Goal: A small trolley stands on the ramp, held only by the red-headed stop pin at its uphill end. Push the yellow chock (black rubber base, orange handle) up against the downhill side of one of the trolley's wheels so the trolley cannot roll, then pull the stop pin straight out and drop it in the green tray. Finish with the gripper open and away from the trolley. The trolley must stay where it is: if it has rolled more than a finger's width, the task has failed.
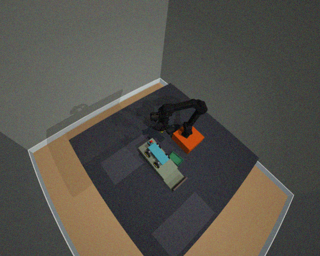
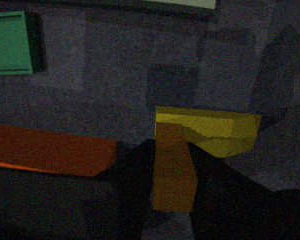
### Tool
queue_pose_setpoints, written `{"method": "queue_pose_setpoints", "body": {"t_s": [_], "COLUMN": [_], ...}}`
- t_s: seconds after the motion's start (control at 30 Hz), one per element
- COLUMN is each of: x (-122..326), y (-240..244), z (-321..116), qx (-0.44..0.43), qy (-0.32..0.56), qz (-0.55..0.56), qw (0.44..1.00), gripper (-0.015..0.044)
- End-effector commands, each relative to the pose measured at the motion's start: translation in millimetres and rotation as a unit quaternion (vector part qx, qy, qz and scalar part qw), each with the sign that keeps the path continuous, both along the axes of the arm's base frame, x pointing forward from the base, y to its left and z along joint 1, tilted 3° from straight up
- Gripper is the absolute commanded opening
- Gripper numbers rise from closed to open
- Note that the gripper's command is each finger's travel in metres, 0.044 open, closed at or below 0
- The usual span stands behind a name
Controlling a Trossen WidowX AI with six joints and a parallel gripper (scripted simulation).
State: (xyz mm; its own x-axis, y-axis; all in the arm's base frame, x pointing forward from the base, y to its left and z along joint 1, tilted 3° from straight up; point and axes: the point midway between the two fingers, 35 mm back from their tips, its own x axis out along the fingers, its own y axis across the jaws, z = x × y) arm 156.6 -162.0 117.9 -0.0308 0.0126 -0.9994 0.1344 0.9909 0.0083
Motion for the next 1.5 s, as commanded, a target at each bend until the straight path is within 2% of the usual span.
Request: {"method": "queue_pose_setpoints", "body": {"t_s": [0.0,1.47], "x": [1.9,66.2], "y": [2.3,145.0], "z": [0.5,-8.9], "qx": [0.0,0.008], "qy": [-0.001,-0.004], "qz": [-0.01,-0.025], "qw": [1.0,1.0], "gripper": [0.0,0.0]}}
